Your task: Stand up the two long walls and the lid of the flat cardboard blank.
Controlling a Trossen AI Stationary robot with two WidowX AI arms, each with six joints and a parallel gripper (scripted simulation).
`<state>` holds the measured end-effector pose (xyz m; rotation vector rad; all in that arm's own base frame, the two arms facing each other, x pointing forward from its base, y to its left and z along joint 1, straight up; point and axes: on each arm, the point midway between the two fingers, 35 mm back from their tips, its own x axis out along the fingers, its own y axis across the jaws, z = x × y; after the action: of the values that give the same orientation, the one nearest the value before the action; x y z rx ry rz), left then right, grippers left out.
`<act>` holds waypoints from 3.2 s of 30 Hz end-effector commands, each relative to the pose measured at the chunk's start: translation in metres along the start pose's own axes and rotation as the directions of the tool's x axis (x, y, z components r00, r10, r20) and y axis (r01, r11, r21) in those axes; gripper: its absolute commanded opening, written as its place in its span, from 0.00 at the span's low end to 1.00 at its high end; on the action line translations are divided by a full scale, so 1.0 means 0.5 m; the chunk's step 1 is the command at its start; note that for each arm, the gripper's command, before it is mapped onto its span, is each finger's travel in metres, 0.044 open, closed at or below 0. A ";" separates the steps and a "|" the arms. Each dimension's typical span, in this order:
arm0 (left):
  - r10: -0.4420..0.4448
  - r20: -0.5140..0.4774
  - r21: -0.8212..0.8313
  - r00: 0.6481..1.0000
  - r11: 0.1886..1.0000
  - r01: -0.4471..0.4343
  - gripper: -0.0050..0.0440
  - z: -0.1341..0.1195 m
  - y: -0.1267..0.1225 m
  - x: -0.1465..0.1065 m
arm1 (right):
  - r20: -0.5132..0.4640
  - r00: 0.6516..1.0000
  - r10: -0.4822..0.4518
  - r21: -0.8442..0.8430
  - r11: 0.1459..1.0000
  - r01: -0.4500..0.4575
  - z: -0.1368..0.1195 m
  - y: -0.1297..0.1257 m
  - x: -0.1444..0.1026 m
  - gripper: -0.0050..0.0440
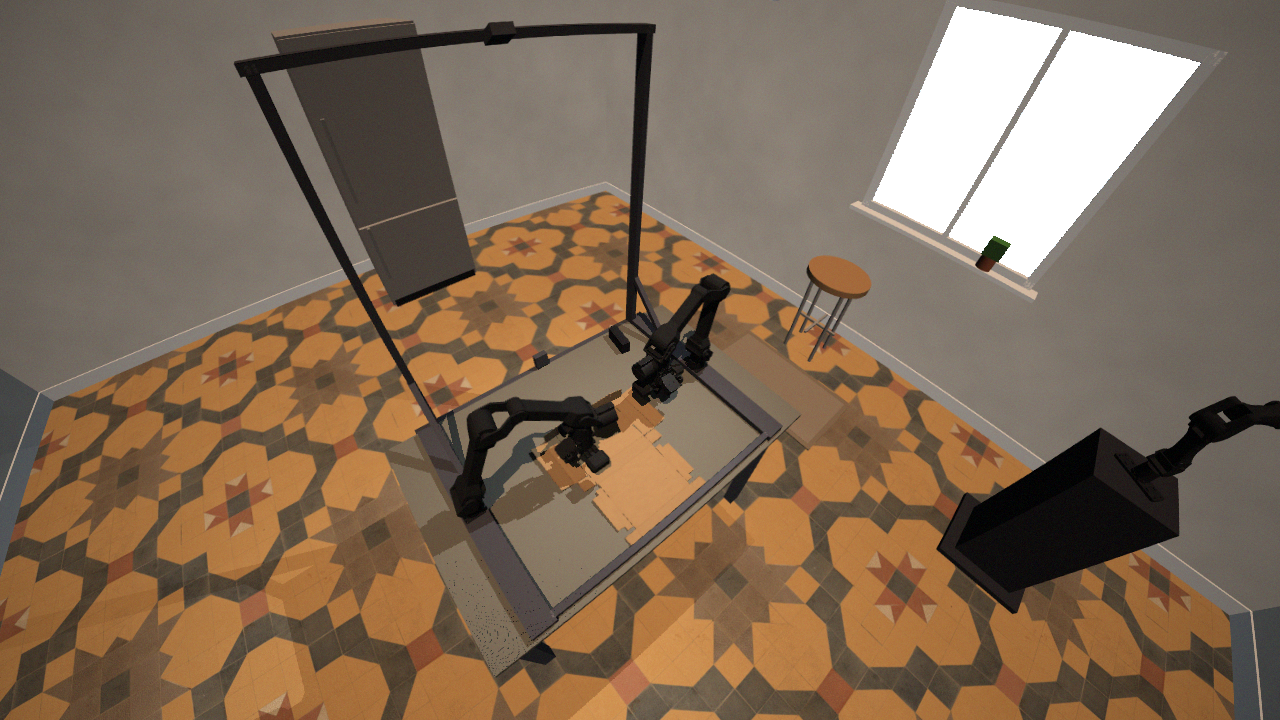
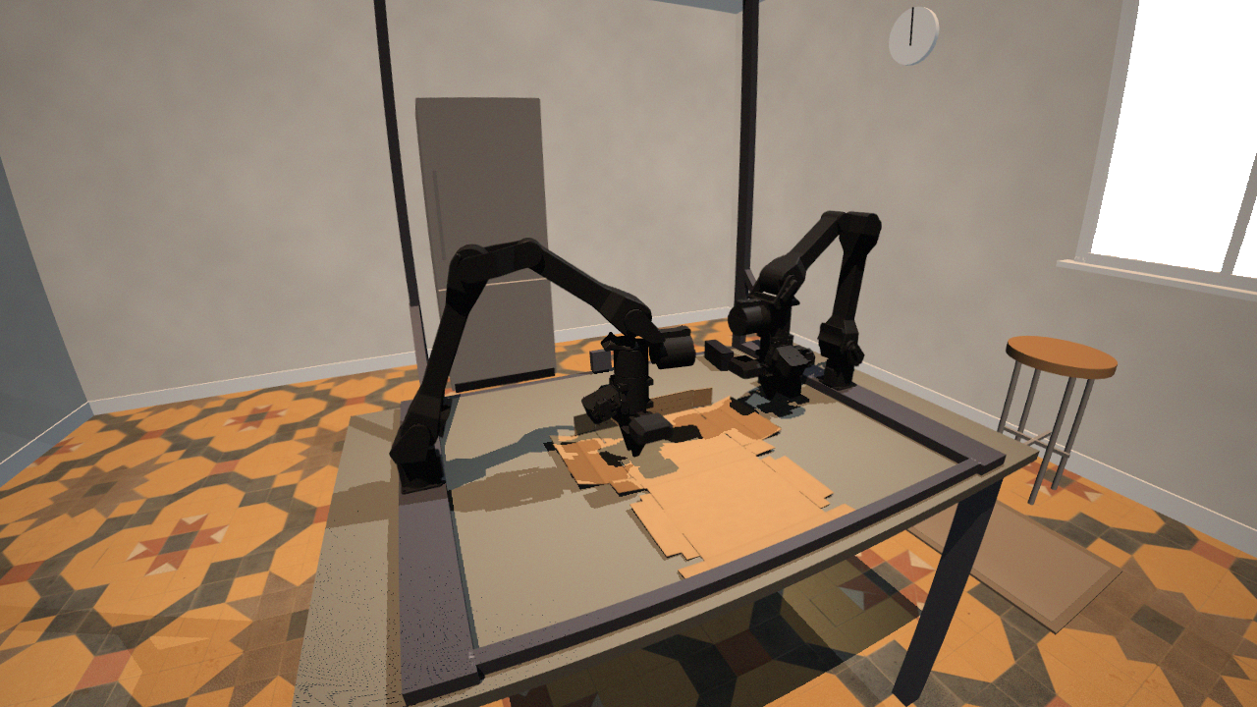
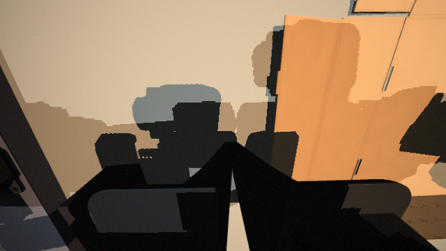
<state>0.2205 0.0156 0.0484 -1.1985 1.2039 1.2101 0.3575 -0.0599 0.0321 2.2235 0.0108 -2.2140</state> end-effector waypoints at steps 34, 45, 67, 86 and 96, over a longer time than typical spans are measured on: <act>-0.020 -0.003 -0.001 1.000 1.000 0.020 0.10 0.082 -0.200 -0.029 | -0.018 1.000 0.003 0.000 1.000 -0.003 -0.005 0.001 0.014 0.30; -0.020 -0.003 -0.001 1.000 1.000 0.020 0.10 0.082 -0.200 -0.042 | -0.006 1.000 0.001 0.000 1.000 -0.001 0.001 0.000 0.038 0.30; -0.016 0.002 0.150 1.000 0.989 0.015 0.39 0.097 -0.204 -0.045 | -0.053 0.999 0.011 -0.262 0.965 -0.025 0.000 0.015 0.016 0.60; -0.018 0.000 0.472 1.000 0.882 0.016 0.72 0.130 -0.217 -0.041 | -0.051 0.999 0.014 -0.804 0.592 -0.049 0.012 0.051 -0.006 0.72; -0.019 0.000 0.653 1.000 0.757 0.014 0.72 0.150 -0.229 -0.039 | -0.044 0.999 0.014 -0.971 0.236 -0.046 0.024 0.068 -0.018 0.72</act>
<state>0.3287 0.0844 0.0640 -0.7233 1.4372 0.7364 0.3447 -0.0889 0.0302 1.5014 0.9716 -1.4730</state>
